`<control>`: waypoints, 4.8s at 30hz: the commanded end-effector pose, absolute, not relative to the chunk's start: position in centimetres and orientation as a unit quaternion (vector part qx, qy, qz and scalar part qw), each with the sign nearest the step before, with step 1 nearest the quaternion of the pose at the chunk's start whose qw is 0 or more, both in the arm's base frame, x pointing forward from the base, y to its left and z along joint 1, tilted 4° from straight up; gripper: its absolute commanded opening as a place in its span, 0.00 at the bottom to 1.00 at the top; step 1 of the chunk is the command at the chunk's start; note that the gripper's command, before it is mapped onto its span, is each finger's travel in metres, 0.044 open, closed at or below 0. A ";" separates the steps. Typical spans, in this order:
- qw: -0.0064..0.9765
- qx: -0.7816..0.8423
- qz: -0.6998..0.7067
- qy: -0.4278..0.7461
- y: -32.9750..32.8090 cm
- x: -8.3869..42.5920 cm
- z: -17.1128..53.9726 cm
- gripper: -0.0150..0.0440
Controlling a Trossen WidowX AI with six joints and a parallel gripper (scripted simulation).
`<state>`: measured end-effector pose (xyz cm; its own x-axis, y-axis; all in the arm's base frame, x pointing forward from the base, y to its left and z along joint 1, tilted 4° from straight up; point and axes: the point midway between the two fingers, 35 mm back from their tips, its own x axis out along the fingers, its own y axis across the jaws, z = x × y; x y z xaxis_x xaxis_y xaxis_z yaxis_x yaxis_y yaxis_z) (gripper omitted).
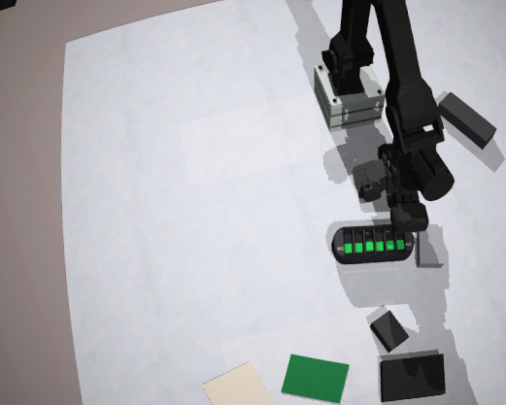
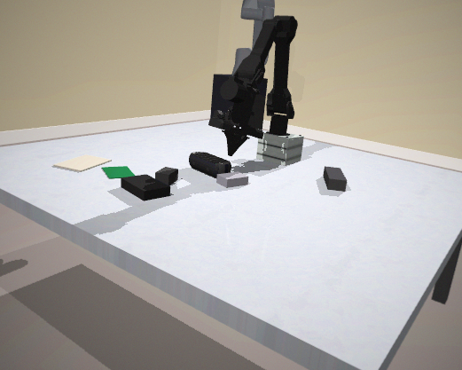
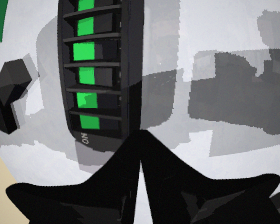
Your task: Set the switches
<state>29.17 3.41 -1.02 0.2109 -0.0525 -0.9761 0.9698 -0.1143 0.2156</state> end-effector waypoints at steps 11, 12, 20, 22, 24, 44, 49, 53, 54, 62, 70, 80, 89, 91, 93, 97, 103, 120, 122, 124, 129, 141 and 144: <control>0.542 0.580 -0.470 0.385 4.2 28.1 -1.3 0.25; 0.542 0.580 -0.470 0.385 4.2 28.1 -1.3 0.25; 0.526 0.554 -0.501 0.408 2.9 30.8 -0.8 0.25; 0.517 0.542 -0.514 0.417 2.2 31.9 -0.6 0.25; 0.508 0.531 -0.527 0.427 1.5 32.9 -0.5 0.25; 0.388 0.445 -0.607 0.532 -7.5 38.7 -0.8 0.25; 0.388 0.445 -0.607 0.532 -7.5 38.8 -0.8 0.25; 0.388 0.445 -0.607 0.532 -7.5 38.9 -0.7 0.25; 0.388 0.445 -0.607 0.532 -7.5 38.9 -0.7 0.25; 0.424 0.465 -0.594 0.502 -5.1 38.1 -0.4 0.25; 0.475 0.503 -0.559 0.457 -1.2 35.7 -0.2 0.25; 0.522 0.558 -0.499 0.408 2.7 30.7 -0.7 0.25; 0.536 0.585 -0.468 0.389 3.9 28.0 -1.2 0.25; 0.537 0.584 -0.468 0.389 3.9 28.0 -1.2 0.25; 0.540 0.582 -0.469 0.387 4.1 28.0 -1.3 0.25; 0.542 0.580 -0.470 0.385 4.2 28.1 -1.3 0.25; 0.537 0.571 -0.482 0.392 4.2 28.8 -0.9 0.39; 0.507 0.471 -0.585 0.423 4.5 34.3 2.1 1.00; 0.507 0.471 -0.585 0.423 4.5 34.3 2.1 1.00; 0.507 0.471 -0.585 0.423 4.5 34.3 2.0 1.00; 0.507 0.471 -0.585 0.423 4.5 34.4 1.2 1.00; 0.507 0.471 -0.585 0.423 4.4 34.4 -0.7 1.00; 0.507 0.471 -0.585 0.423 4.4 34.4 -1.2 1.00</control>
